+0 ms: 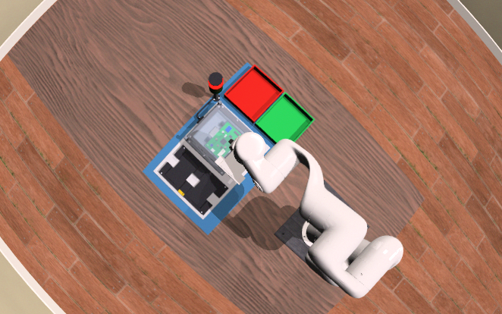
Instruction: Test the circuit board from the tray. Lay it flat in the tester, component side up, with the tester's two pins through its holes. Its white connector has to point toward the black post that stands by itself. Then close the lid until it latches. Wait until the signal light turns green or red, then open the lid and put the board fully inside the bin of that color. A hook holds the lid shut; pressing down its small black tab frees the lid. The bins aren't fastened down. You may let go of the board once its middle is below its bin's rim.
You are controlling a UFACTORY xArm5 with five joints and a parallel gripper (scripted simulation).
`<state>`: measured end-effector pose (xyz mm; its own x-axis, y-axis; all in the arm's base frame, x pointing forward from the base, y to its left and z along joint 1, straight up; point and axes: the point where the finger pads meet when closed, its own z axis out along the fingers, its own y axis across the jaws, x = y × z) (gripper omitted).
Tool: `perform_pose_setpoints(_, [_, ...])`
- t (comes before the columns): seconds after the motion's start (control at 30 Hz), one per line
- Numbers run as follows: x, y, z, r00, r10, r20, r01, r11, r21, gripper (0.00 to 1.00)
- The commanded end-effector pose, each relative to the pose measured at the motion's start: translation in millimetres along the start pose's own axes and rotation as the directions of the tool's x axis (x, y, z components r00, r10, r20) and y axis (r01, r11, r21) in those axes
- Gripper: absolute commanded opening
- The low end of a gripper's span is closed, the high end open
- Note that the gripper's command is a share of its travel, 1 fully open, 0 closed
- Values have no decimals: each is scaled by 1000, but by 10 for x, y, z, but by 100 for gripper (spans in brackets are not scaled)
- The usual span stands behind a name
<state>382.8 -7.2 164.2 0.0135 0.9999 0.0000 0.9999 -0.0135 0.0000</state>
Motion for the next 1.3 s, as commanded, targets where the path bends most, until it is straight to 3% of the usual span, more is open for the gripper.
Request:
perform_pose_setpoints(0.0, [-10, 11, -6, 1000, 0, 0, 0, 1000, -4, 28])
perform_pose_setpoints(0.63, [-9, 12, 137, 1000, 0, 0, 0, 1000, -4, 28])
perform_pose_setpoints(1.27, [-9, 13, 156, 1000, 0, 0, 0, 1000, -4, 28])
